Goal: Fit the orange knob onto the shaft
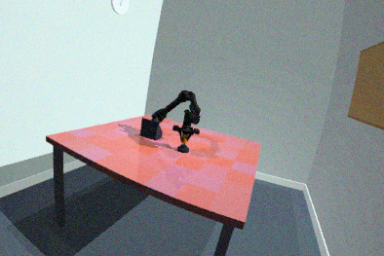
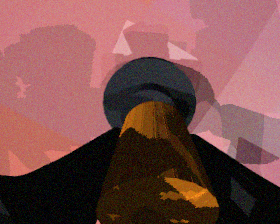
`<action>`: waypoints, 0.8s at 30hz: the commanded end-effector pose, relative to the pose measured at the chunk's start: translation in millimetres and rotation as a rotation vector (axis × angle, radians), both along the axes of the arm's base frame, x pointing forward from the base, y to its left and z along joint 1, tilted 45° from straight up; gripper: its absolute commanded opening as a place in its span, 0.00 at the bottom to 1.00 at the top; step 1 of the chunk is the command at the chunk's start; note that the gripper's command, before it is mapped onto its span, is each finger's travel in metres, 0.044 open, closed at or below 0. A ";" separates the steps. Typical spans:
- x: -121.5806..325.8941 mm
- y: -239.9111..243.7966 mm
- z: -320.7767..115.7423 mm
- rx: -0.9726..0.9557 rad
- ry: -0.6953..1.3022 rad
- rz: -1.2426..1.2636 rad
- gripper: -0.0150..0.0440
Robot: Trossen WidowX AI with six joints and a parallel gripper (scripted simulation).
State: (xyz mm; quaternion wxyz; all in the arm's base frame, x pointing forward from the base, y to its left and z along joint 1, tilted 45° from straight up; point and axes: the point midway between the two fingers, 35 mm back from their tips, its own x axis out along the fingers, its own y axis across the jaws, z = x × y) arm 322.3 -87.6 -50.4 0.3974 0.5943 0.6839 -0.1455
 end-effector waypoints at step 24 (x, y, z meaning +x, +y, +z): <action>1.2 -1.2 1.7 -0.005 -0.002 -0.006 0.25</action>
